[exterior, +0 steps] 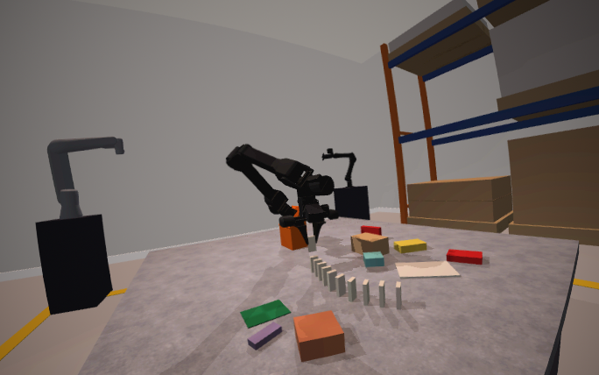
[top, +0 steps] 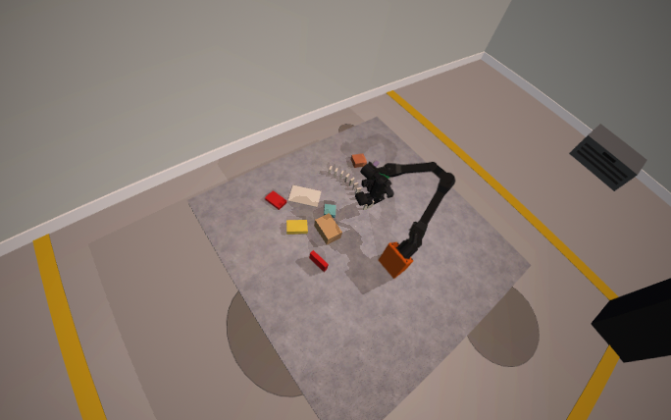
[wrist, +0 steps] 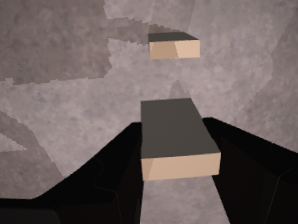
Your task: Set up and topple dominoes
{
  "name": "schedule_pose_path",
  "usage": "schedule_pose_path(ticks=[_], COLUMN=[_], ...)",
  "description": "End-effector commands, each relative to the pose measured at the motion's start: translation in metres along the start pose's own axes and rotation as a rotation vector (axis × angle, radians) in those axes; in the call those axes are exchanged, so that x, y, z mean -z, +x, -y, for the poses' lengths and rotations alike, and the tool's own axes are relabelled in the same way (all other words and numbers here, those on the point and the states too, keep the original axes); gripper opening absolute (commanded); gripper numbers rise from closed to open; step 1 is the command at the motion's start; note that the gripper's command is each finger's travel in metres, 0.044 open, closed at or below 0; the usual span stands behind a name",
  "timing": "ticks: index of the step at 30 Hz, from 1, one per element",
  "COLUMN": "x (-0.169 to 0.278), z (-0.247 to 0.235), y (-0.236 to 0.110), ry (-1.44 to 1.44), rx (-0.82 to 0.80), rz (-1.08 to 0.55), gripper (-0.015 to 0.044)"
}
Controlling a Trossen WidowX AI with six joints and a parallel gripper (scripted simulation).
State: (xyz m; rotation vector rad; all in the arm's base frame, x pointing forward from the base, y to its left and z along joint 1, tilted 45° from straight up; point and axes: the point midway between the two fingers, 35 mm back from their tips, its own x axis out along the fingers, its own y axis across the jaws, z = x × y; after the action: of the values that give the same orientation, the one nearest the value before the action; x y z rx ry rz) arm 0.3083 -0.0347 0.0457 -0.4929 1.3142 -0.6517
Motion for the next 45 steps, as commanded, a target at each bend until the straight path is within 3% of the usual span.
schedule_pose_path(ticks=[1,8,20,32,35,38,45], x=[0.003,0.009,0.009,0.009,0.009,0.005,0.007], z=[0.002,0.007,0.007,0.007,0.007,0.003,0.003], y=[0.021,0.053,0.054,0.054,0.054,0.032,-0.073], ry=[-0.010,-0.009,-0.009,-0.009,-0.009,-0.008,-0.005], rx=[0.009,0.020,0.020,0.020,0.020,0.011,0.010], rz=[-0.005,-0.003,-0.003,-0.003,-0.003,-0.004,-0.006], gripper=[0.0107,0.0107,0.0107,0.0422,0.0440,0.0440,0.0440])
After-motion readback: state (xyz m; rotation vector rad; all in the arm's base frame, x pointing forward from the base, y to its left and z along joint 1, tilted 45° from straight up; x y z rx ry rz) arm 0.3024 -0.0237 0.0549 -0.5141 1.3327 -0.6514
